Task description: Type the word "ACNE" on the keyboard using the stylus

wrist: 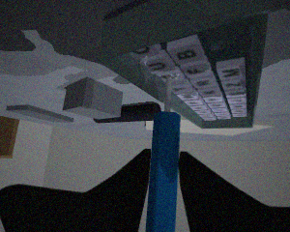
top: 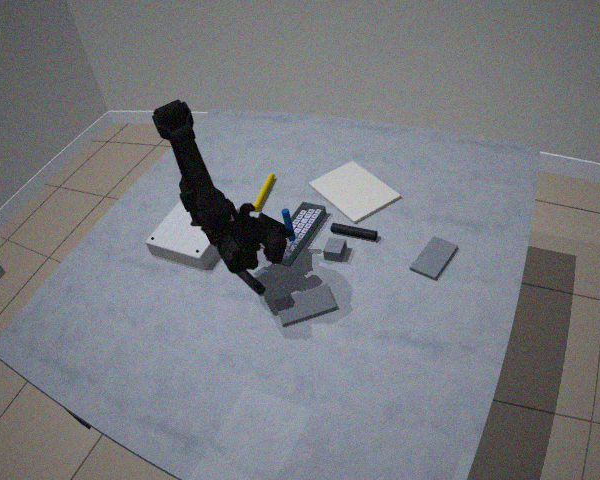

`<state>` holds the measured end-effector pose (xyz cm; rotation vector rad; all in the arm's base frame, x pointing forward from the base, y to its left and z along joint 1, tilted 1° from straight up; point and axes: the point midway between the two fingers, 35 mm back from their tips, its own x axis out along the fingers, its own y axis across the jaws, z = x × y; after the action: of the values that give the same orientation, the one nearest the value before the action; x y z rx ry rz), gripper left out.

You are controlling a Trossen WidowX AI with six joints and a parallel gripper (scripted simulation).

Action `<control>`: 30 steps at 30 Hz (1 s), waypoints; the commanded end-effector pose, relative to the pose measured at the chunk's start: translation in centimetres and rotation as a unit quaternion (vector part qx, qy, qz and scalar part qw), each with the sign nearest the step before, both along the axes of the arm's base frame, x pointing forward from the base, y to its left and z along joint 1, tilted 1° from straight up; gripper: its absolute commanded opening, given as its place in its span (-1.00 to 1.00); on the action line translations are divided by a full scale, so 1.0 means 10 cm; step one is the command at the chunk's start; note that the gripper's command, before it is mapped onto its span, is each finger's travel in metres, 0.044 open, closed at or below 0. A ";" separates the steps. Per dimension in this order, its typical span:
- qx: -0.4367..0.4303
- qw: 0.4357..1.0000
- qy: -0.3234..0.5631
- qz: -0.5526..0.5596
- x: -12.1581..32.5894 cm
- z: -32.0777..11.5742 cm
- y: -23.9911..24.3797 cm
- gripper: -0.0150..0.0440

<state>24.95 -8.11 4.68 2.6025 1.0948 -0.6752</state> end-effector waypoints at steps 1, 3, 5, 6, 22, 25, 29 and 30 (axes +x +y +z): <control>0.000 1.000 -0.002 0.001 0.00 -0.02 0.00 -0.22; 0.000 1.000 -0.002 0.001 0.00 -0.02 0.00 -0.22; 0.000 1.000 -0.002 0.001 0.00 -0.01 0.00 -0.22; 0.000 1.000 -0.002 0.001 0.00 -0.01 0.00 -0.22; 0.000 1.000 -0.002 0.001 -0.01 0.36 0.01 -0.22; 0.000 1.000 -0.002 0.001 -0.01 0.36 0.01 -0.22; 0.001 1.000 0.000 0.000 -0.01 0.33 0.01 -0.22; 0.001 1.000 0.000 0.000 -0.01 0.33 0.01 -0.22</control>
<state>24.87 -8.01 8.00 2.6042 1.0958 -0.6748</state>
